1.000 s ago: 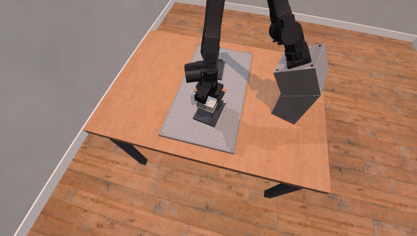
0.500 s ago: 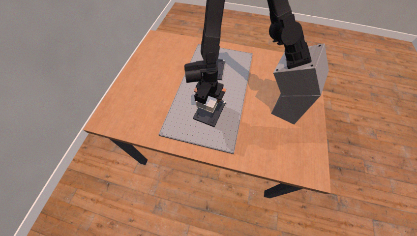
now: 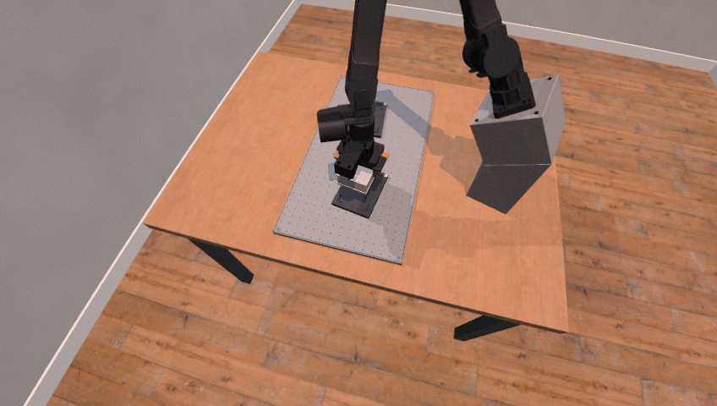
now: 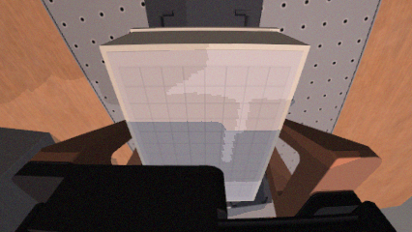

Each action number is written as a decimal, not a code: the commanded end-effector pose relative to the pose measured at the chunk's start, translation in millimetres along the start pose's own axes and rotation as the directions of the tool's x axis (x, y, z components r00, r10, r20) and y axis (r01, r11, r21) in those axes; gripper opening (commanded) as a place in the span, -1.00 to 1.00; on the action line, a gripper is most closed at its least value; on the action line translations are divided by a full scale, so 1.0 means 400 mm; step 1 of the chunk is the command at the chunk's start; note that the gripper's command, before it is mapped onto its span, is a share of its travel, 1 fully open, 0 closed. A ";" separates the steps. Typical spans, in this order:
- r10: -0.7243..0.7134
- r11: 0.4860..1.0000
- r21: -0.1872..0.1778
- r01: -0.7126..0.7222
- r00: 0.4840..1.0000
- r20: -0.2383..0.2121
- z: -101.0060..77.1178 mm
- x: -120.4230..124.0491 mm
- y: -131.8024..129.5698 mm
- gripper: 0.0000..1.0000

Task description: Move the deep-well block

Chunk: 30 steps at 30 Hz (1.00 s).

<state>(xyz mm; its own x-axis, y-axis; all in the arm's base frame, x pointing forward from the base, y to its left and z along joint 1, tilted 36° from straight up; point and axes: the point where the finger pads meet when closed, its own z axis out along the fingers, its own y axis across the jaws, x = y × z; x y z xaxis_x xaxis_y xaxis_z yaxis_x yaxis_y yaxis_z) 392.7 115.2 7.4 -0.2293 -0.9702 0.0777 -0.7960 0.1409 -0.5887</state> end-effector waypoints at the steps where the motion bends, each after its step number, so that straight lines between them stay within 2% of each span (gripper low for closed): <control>1: -0.001 1.000 0.016 0.001 1.000 0.022 -0.029 -0.023 -0.010 -1.00; 22: -0.001 1.000 0.016 0.001 1.000 0.022 -0.029 -0.023 -0.010 -1.00; 23: -0.037 0.999 0.007 0.037 0.999 0.006 -0.018 0.012 -0.011 -1.00; 28: -0.191 0.981 0.028 0.191 0.982 0.011 -0.017 0.047 -0.036 -1.00; 30: -0.191 0.981 0.028 0.191 0.982 0.011 -0.017 0.047 -0.036 -1.00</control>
<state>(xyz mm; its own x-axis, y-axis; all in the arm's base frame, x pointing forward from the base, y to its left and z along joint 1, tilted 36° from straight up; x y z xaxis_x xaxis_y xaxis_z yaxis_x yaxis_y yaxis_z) 387.6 96.9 8.0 -0.1316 -0.9784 0.1596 -0.8250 0.0188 -0.5648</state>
